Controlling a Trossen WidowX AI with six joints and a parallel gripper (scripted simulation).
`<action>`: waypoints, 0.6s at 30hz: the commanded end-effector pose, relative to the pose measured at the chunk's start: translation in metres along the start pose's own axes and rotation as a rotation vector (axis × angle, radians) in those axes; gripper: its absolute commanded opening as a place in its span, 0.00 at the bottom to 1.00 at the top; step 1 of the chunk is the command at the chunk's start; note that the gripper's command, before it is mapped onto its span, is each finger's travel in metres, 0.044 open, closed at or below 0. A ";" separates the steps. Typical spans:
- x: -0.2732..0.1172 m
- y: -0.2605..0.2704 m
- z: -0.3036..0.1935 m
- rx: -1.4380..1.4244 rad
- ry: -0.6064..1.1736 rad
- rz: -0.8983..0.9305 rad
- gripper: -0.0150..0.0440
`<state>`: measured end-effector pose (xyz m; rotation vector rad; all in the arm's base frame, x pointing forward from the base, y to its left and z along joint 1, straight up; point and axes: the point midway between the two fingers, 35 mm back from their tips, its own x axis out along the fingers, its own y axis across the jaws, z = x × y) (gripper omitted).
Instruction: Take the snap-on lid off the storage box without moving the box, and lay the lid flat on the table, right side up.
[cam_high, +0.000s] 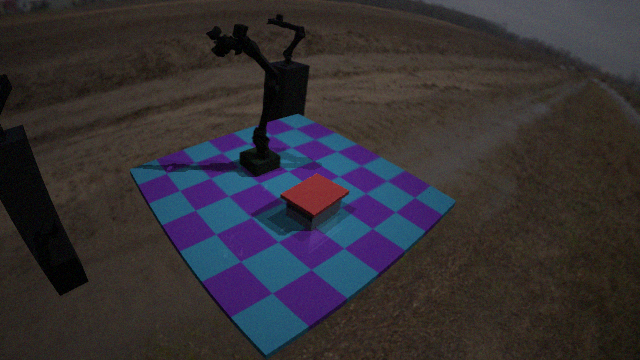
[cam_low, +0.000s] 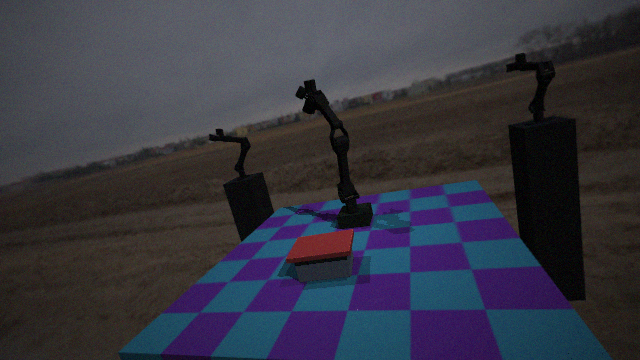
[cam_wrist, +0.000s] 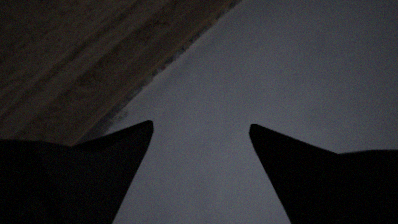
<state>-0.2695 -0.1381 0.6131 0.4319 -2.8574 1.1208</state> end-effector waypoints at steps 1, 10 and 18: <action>0.000 -0.001 0.002 0.011 -0.008 -0.005 0.89; -0.035 -0.055 0.123 0.557 -0.456 -0.144 0.65; -0.072 -0.074 0.177 0.729 -0.673 -0.119 0.65</action>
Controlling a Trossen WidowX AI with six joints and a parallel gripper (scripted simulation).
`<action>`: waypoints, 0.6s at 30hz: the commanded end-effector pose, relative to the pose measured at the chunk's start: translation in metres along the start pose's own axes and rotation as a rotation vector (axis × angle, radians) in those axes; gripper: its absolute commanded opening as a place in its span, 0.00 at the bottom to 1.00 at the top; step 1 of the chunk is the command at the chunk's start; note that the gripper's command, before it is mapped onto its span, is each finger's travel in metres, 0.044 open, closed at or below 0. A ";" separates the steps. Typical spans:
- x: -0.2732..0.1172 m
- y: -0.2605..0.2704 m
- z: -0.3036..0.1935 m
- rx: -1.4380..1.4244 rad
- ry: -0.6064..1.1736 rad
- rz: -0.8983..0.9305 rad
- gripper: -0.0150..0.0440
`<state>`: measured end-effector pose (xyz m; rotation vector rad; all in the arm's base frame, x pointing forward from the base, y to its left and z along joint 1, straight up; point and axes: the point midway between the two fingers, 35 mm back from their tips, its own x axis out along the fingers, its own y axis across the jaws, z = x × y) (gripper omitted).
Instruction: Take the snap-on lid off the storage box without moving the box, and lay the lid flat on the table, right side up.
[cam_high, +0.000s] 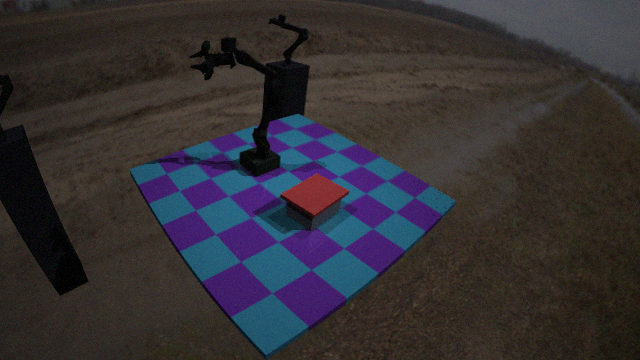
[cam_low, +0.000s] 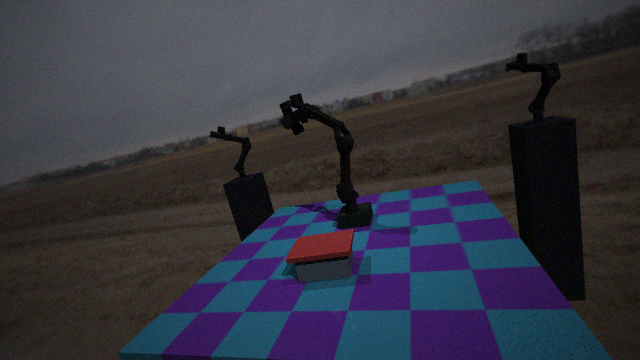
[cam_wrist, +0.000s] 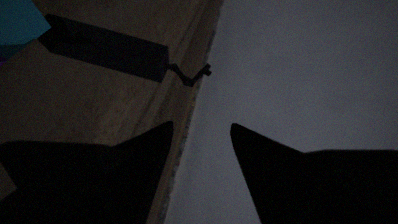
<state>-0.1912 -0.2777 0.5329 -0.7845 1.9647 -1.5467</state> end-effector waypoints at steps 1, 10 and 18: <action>-0.006 0.009 0.036 0.142 -0.122 0.013 0.65; -0.039 0.045 0.147 0.563 -0.478 0.192 0.65; -0.102 0.088 0.234 0.895 -0.731 0.517 0.65</action>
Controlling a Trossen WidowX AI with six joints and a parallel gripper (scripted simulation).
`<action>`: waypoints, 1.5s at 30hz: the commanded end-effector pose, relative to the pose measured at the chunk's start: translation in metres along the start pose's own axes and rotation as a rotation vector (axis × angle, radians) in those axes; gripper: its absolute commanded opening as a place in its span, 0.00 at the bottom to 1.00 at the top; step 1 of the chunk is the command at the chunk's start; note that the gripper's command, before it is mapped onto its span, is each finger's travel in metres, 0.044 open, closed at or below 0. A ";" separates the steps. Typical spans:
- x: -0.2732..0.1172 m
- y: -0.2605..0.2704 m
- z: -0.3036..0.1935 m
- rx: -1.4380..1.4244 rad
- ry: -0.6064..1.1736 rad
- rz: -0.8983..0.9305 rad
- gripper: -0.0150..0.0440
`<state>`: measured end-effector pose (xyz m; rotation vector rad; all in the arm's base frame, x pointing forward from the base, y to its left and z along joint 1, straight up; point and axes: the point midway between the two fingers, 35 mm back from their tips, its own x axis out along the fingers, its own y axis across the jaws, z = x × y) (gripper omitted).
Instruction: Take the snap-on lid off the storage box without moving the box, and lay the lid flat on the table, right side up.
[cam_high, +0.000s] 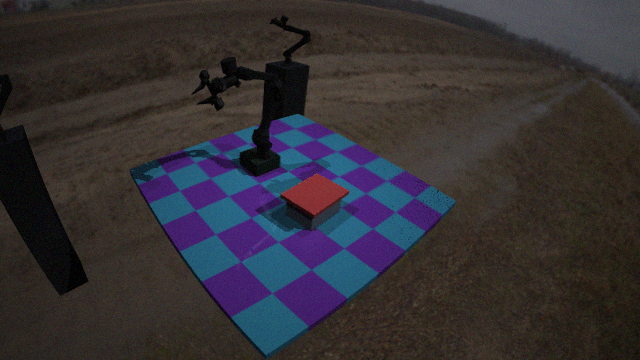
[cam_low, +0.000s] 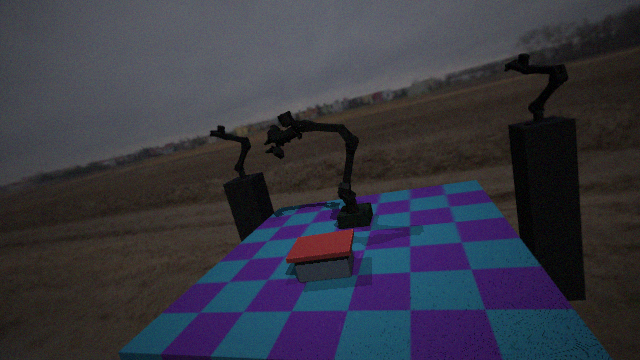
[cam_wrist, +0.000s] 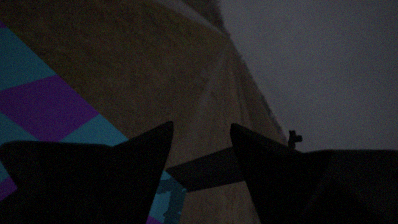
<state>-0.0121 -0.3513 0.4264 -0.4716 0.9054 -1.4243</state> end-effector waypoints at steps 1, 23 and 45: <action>-0.003 0.066 0.024 0.237 -0.098 0.194 0.65; -0.138 0.344 0.043 1.049 0.280 1.188 0.65; -0.229 0.422 -0.010 1.173 0.834 1.419 0.65</action>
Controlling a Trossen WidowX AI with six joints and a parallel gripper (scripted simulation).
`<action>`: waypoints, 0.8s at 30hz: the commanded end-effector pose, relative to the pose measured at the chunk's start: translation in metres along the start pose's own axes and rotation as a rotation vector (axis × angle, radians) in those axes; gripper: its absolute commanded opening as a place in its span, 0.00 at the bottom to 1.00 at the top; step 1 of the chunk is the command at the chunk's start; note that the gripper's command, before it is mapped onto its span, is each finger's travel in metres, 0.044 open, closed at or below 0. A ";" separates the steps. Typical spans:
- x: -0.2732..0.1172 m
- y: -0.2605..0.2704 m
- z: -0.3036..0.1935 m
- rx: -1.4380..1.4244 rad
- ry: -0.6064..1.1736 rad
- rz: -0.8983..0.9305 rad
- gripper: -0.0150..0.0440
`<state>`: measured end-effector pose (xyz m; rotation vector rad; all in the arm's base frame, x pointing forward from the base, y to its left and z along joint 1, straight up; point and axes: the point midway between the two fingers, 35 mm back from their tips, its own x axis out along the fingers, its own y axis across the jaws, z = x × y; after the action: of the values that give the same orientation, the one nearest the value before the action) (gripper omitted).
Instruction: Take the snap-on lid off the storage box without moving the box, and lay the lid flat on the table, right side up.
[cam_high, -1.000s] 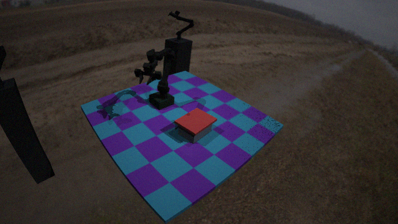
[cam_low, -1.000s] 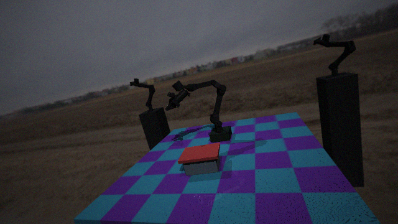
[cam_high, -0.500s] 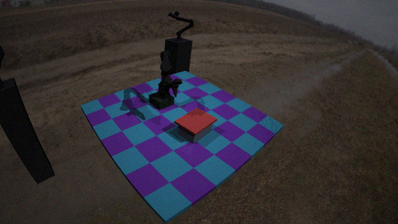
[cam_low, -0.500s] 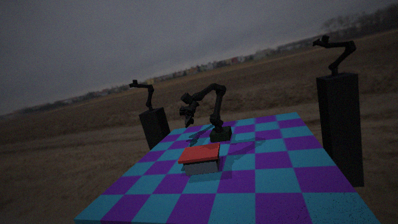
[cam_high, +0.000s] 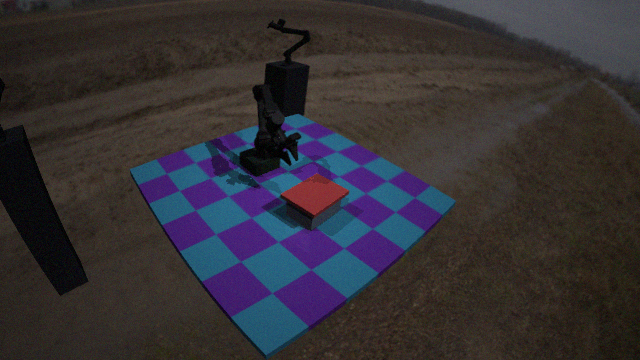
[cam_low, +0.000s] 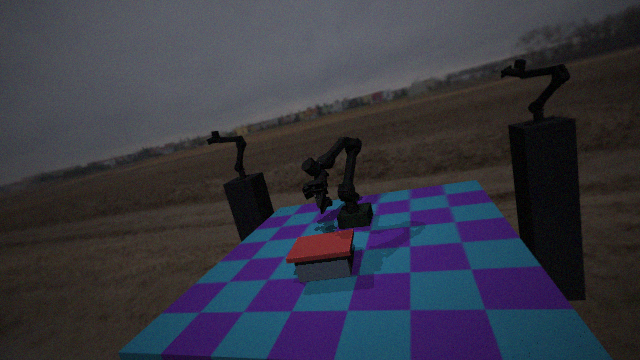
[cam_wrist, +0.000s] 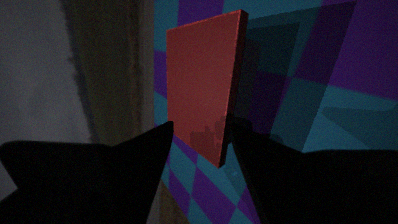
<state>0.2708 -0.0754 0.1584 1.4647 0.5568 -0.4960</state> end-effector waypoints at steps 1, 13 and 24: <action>0.002 -0.003 -0.004 0.015 0.013 0.001 0.65; 0.035 -0.040 -0.005 0.015 0.013 0.001 0.65; 0.051 -0.039 -0.003 0.011 0.013 0.000 0.65</action>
<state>0.2832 -0.0724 0.1014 1.4755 0.5606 -0.4814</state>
